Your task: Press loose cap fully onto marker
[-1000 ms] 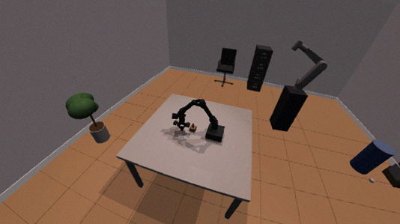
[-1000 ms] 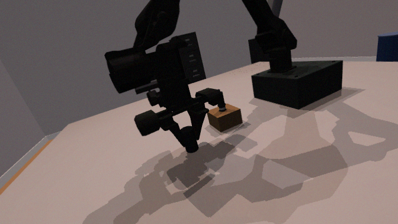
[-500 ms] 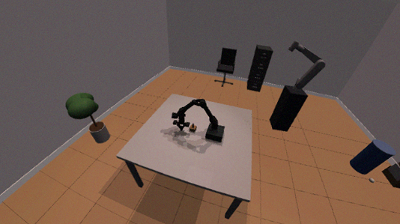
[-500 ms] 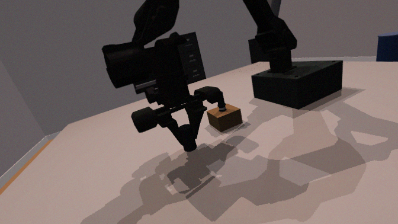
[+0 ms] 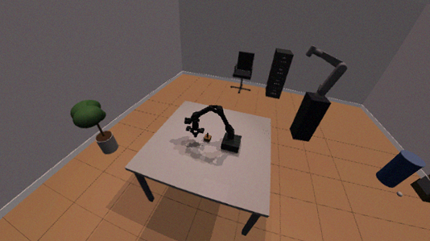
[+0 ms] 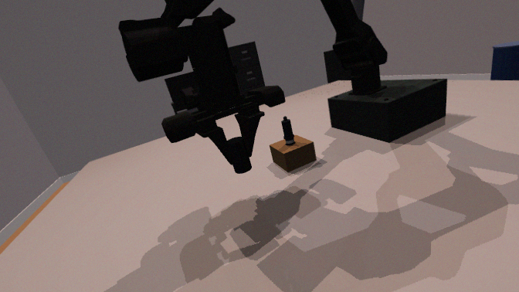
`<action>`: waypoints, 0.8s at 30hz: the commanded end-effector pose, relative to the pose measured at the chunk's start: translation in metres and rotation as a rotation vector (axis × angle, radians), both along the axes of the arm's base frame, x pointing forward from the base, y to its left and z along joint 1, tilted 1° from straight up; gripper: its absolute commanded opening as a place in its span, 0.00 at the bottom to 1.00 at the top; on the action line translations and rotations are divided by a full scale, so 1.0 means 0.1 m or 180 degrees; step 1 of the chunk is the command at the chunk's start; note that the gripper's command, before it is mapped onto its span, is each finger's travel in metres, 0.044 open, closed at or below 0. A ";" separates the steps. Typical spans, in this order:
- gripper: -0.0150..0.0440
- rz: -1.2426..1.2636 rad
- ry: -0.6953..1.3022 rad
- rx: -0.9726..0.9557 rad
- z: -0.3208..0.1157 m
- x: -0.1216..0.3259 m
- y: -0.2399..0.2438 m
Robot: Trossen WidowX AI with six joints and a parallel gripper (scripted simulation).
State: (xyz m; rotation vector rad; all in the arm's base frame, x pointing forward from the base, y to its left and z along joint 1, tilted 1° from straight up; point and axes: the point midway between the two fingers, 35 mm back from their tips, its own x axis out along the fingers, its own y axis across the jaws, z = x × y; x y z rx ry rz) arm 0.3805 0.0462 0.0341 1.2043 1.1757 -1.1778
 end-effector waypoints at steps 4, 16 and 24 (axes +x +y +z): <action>0.25 -0.0015 0.0001 -0.0007 0.12 -0.06 -0.03; 0.25 -0.0015 0.0007 -0.0010 0.31 -0.35 -0.14; 0.25 -0.0015 0.0012 -0.0011 0.41 -0.55 -0.21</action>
